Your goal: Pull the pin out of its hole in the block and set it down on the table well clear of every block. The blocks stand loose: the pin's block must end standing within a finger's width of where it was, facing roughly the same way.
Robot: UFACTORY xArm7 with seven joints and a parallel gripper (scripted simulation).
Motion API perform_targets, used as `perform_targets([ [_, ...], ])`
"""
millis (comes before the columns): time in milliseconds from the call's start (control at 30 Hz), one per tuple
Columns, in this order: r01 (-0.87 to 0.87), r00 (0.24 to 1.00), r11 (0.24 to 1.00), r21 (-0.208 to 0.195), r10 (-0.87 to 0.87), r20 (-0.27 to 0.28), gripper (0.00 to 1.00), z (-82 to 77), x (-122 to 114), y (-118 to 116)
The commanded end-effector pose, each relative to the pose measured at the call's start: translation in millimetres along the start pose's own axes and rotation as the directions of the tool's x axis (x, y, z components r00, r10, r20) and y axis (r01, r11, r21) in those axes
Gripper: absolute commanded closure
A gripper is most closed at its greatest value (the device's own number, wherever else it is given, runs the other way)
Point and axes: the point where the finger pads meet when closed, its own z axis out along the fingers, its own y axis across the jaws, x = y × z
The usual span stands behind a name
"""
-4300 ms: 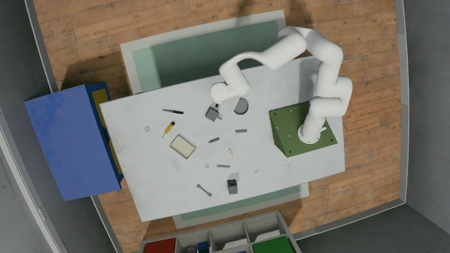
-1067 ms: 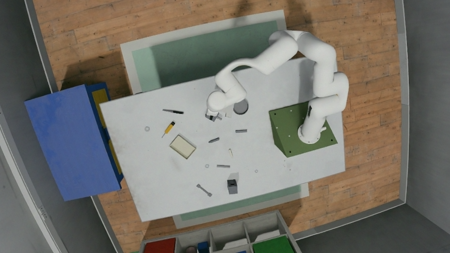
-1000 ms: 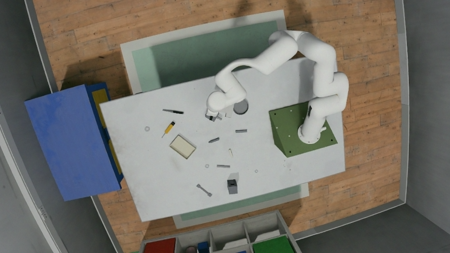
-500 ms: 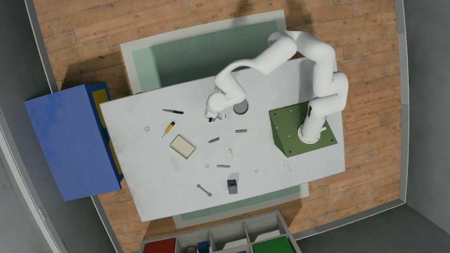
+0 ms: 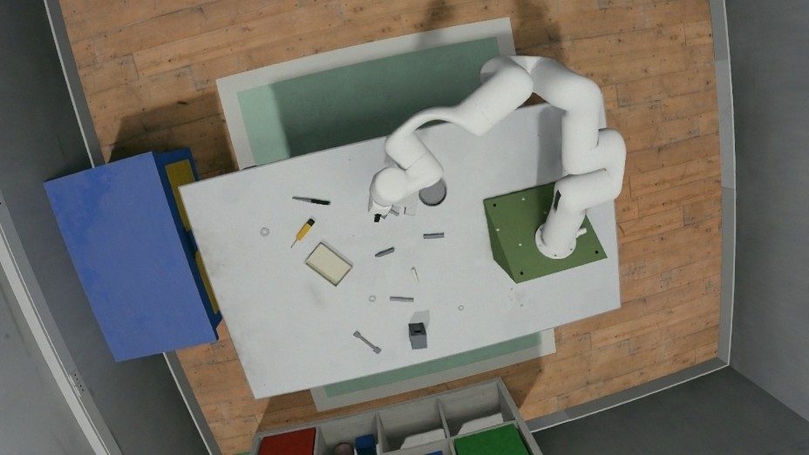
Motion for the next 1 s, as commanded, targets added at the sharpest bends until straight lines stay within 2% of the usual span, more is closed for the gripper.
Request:
perform_targets([
  [0,0.007,1.0,1.0,-0.007,-0.007,0.01,0.57,-3.2,-2,4],
  [967,0.029,0.999,0.999,-0.034,-0.028,0.036,0.57,-6.6,-7,15],
])
